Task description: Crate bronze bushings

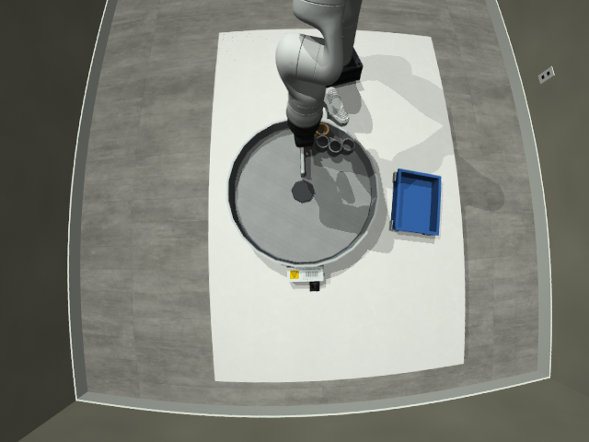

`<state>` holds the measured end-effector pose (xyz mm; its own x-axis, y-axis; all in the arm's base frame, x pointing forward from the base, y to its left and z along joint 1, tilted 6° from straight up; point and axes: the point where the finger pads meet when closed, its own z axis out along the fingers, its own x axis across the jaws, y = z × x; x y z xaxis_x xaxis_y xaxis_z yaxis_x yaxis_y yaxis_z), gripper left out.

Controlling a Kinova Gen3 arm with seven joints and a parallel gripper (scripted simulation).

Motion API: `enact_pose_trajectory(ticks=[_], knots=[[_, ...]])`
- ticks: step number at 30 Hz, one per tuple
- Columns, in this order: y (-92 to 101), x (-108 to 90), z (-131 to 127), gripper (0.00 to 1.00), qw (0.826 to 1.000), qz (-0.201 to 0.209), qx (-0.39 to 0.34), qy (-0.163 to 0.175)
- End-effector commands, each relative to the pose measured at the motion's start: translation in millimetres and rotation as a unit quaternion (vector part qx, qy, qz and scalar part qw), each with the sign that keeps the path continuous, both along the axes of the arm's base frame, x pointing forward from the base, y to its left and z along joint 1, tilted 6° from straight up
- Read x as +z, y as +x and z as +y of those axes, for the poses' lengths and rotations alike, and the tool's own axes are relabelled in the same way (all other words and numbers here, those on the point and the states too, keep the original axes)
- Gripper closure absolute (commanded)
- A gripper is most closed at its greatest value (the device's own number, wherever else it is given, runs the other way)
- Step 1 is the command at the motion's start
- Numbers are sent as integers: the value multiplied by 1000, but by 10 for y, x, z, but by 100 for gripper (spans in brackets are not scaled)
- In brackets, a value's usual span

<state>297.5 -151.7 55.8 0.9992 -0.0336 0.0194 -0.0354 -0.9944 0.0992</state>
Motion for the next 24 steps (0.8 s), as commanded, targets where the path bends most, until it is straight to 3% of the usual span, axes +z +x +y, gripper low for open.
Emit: enact_pose_trajectory(ticks=[1,24], knots=[[-1,-19,-3,55,1000,0,0,0],[1,-81,-9,55,1000,0,0,0]])
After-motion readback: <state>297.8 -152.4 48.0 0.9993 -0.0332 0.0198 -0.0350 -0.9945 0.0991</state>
